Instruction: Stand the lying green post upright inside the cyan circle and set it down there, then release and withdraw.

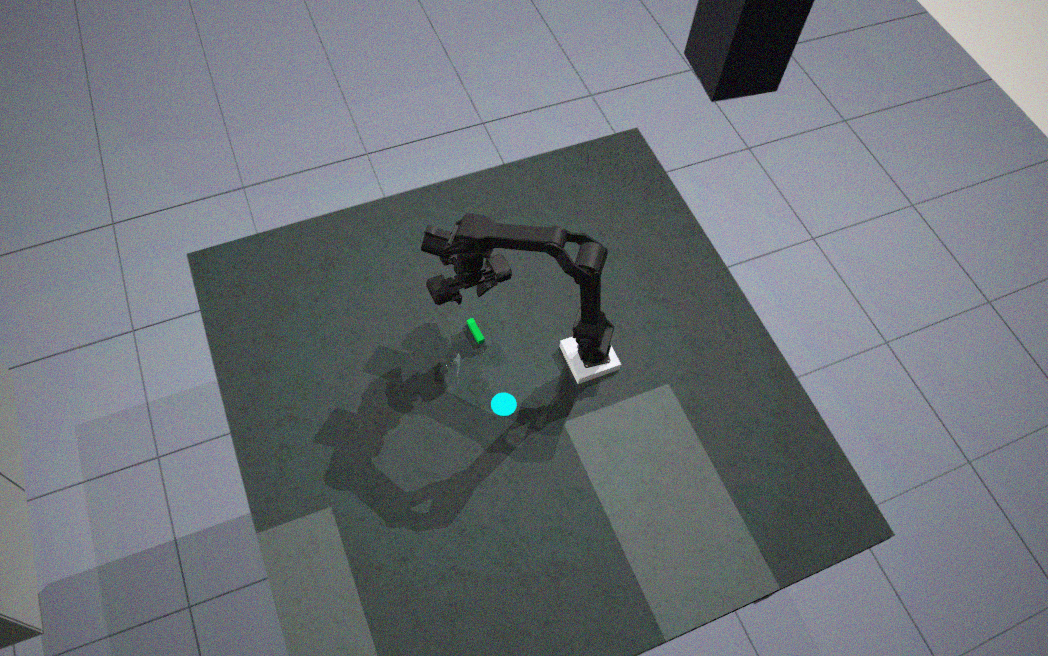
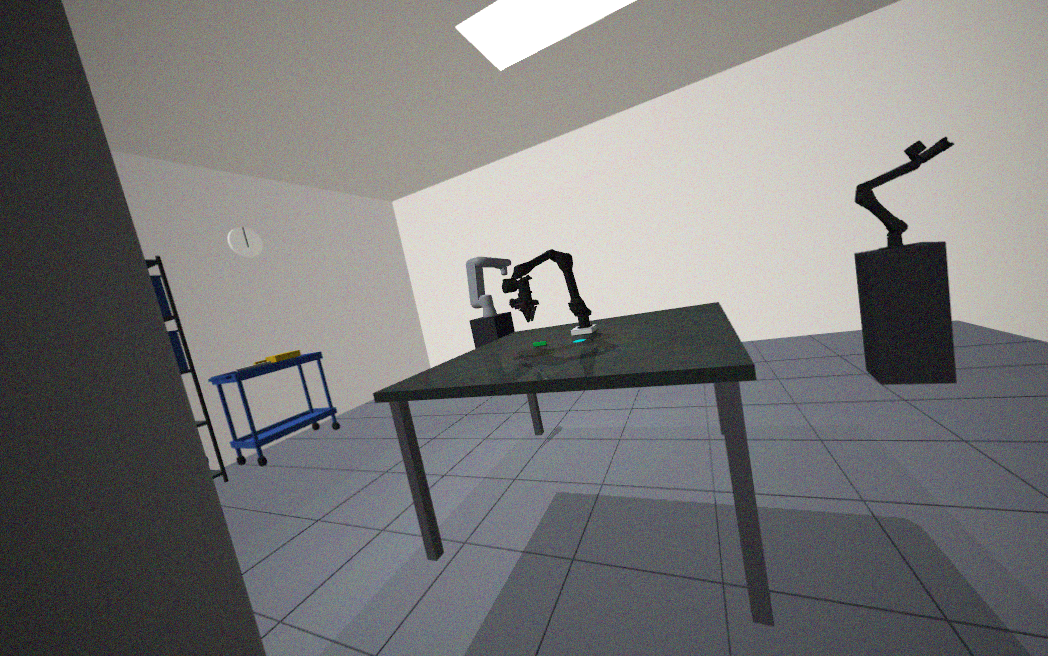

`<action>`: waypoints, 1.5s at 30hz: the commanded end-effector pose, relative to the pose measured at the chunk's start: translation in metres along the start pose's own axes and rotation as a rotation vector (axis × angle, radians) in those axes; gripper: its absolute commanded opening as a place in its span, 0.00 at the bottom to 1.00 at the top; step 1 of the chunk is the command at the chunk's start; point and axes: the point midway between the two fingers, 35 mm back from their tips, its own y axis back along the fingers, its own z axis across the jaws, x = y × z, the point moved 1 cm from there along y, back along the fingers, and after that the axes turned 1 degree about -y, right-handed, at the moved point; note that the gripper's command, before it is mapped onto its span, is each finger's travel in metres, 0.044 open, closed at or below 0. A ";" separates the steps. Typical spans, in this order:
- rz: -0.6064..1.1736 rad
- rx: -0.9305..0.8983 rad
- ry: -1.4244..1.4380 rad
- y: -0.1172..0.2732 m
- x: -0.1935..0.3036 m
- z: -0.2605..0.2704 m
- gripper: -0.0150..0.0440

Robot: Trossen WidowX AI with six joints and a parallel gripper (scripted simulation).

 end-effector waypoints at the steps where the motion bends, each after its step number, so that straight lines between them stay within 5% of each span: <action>1: 0.002 0.037 0.016 0.000 0.003 -0.006 0.65; 4: 0.002 0.037 0.016 -0.010 0.001 -0.005 0.65; 13: 0.002 0.037 0.016 -0.118 0.003 -0.011 0.65; 18: 0.002 0.037 0.016 -0.118 0.003 -0.011 0.65; 26: 0.002 0.037 0.016 -0.118 0.003 -0.011 0.29; 45: 0.002 0.037 0.016 -0.075 -0.001 -0.004 0.29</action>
